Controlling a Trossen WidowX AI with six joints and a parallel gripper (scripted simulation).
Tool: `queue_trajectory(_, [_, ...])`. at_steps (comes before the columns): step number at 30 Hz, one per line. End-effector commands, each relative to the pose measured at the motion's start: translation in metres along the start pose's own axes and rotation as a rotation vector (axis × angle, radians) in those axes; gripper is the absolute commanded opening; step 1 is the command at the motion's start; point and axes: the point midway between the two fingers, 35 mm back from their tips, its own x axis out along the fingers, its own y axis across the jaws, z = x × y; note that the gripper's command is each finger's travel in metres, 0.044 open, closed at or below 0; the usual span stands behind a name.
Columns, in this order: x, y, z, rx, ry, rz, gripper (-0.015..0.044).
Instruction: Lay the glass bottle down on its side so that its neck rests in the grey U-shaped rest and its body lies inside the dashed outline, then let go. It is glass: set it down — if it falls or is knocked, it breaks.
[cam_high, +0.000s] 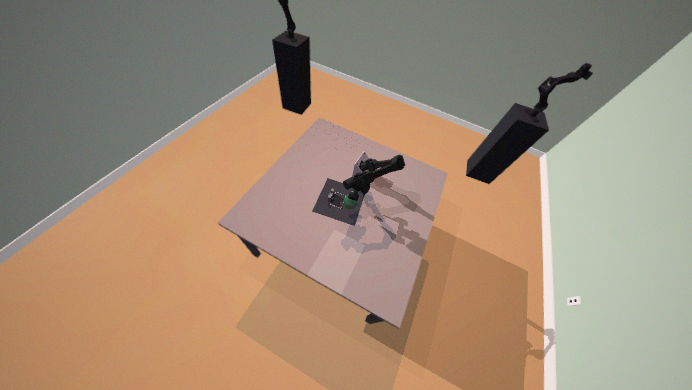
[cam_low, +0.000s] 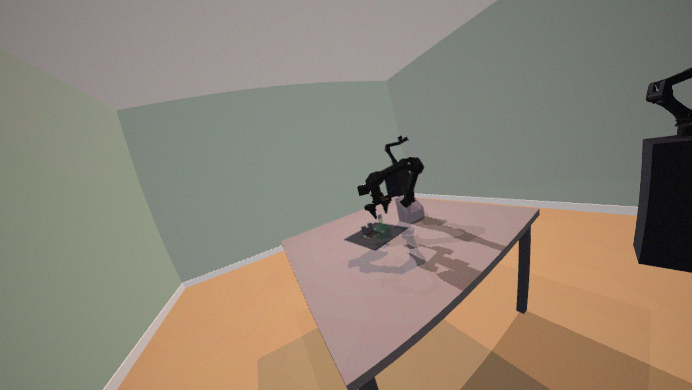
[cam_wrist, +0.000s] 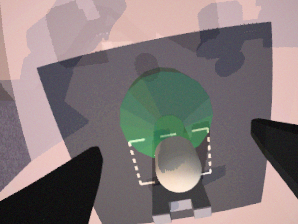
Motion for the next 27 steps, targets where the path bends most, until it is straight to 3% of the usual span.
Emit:
queue_trajectory(1, [0.000,0.000,-0.008,-0.006,0.003,0.001,0.0440])
queue_trajectory(9, [0.000,0.001,-0.019,-0.006,0.003,0.001,0.0440])
queue_trajectory(21, [0.000,0.001,-0.019,-0.006,0.003,0.001,0.0125])
queue_trajectory(27, [0.000,0.001,-0.019,-0.006,0.003,0.001,0.0109])
